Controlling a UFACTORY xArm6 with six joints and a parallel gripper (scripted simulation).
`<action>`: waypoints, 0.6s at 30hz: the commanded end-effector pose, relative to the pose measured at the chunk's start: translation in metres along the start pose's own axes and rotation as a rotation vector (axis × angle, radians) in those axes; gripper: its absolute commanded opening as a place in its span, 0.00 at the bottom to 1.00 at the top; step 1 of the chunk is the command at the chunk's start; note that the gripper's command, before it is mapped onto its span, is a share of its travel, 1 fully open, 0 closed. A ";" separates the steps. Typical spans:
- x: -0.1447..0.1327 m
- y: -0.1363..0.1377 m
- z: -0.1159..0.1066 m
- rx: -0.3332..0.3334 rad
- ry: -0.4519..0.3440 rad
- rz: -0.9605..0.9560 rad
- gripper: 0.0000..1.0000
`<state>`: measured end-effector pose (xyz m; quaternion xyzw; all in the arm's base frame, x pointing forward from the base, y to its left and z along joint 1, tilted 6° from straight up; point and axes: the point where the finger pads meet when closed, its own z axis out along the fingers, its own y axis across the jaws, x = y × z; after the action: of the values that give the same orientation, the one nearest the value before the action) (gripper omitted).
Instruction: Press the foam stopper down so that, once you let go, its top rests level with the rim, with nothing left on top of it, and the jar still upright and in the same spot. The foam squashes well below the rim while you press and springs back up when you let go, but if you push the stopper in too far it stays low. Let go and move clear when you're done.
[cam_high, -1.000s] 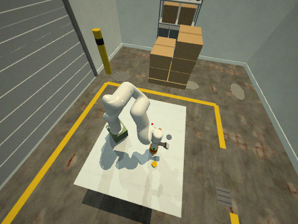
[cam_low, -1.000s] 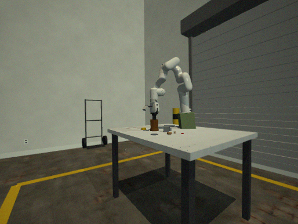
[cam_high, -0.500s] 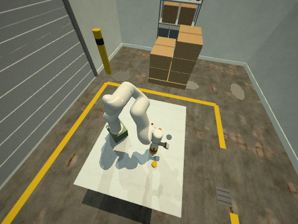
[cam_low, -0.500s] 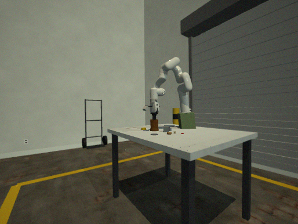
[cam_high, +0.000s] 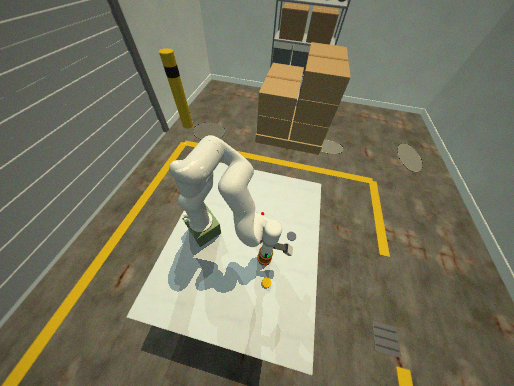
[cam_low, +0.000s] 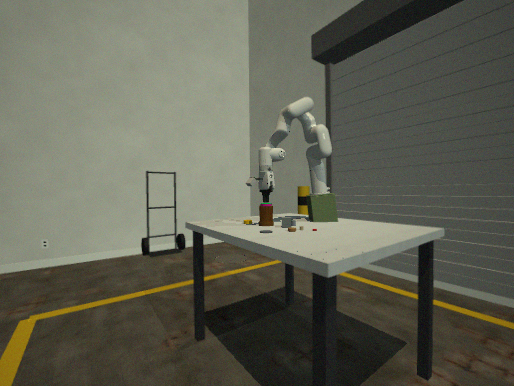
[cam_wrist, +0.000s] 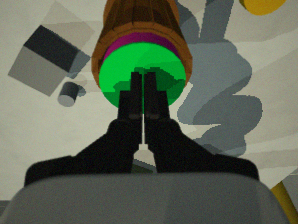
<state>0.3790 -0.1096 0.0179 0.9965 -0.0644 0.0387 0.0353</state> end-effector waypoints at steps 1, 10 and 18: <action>0.001 0.000 -0.017 0.000 0.003 0.000 0.00; 0.001 0.000 -0.027 0.000 0.003 0.000 0.00; 0.001 0.000 -0.028 0.000 0.003 0.000 0.00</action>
<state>0.3767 -0.1076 0.0438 0.9966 -0.0644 0.0382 0.0351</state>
